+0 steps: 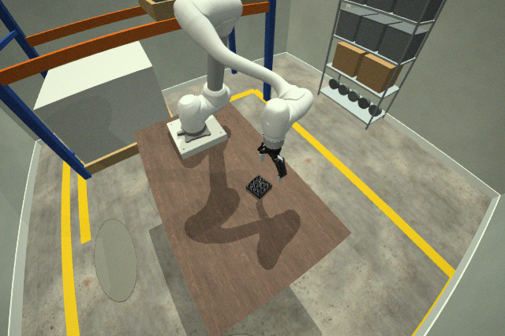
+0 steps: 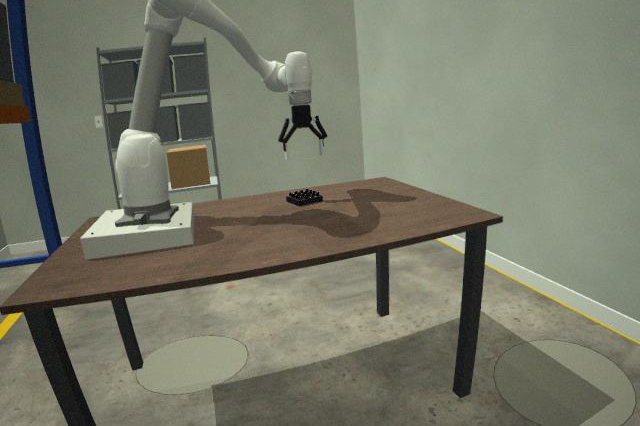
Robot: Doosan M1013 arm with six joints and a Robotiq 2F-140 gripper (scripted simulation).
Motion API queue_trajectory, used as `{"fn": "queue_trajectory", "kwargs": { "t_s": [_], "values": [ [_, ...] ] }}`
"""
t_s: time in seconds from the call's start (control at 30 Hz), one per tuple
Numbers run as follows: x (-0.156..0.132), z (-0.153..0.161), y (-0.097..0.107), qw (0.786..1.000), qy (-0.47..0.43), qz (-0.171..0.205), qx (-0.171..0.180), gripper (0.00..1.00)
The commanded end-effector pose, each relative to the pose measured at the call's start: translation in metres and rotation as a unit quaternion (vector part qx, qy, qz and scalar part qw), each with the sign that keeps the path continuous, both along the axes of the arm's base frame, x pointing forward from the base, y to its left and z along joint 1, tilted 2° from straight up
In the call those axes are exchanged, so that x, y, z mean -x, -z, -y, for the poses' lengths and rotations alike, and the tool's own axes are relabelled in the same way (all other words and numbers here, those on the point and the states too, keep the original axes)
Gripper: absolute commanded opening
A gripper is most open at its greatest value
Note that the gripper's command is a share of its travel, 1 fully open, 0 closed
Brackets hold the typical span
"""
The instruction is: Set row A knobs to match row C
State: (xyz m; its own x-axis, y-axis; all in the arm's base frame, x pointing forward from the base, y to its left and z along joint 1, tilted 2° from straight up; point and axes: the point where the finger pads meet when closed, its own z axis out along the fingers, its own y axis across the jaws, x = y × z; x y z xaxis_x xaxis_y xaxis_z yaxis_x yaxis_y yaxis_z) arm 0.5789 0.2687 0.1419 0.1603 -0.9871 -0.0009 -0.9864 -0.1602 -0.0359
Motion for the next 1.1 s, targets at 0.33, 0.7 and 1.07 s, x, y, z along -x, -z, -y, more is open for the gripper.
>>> {"fn": "queue_trajectory", "kwargs": {
  "t_s": [0.33, 0.7, 1.07],
  "values": [
    [0.001, 0.000, -0.019, 1.000, 0.000, 0.000, 0.000, 1.00],
    [0.001, 0.000, -0.019, 1.000, 0.000, 0.000, 0.000, 1.00],
    [0.001, 0.000, -0.019, 1.000, 0.000, 0.000, 0.000, 1.00]
  ]
}}
